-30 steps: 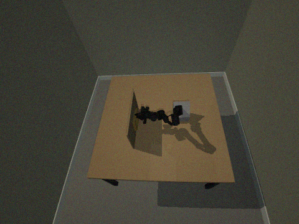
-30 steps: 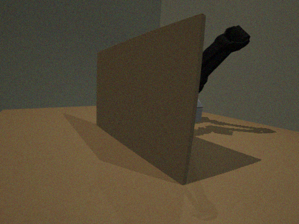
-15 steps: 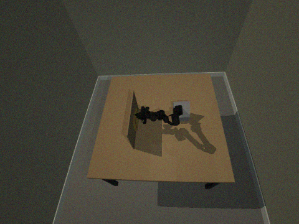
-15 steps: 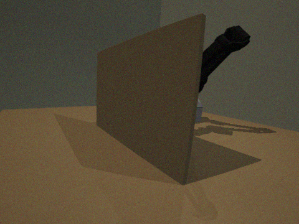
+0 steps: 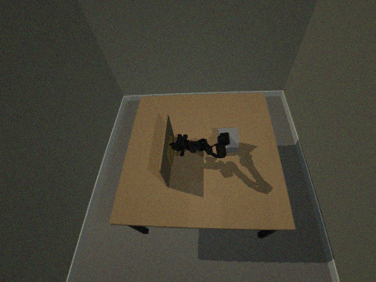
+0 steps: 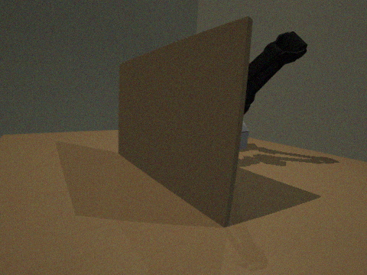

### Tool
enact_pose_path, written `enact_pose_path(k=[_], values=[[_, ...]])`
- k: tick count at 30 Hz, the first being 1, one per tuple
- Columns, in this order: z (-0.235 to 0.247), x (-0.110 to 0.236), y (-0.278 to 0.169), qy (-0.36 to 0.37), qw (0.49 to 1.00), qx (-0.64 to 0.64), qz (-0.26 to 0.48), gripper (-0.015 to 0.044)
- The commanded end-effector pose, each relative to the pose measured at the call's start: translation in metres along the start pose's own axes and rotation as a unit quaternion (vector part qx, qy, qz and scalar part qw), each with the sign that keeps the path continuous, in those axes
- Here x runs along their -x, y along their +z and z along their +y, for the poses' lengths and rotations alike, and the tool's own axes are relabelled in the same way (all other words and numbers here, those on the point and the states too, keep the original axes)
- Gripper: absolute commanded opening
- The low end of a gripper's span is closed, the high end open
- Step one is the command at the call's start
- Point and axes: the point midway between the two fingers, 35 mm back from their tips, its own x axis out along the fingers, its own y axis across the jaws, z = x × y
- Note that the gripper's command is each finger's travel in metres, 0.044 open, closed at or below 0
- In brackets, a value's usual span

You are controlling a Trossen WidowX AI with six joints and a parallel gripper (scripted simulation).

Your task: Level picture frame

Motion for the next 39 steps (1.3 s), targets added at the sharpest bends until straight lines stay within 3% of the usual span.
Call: enact_pose_path(k=[1,39], values=[[0.006,0.0,-0.0034,0.009,1.0,0.0,0.003,0.0],[0.0034,-0.0001,-0.0078,0.009,1.0,-0.001,0.003,0.0]])
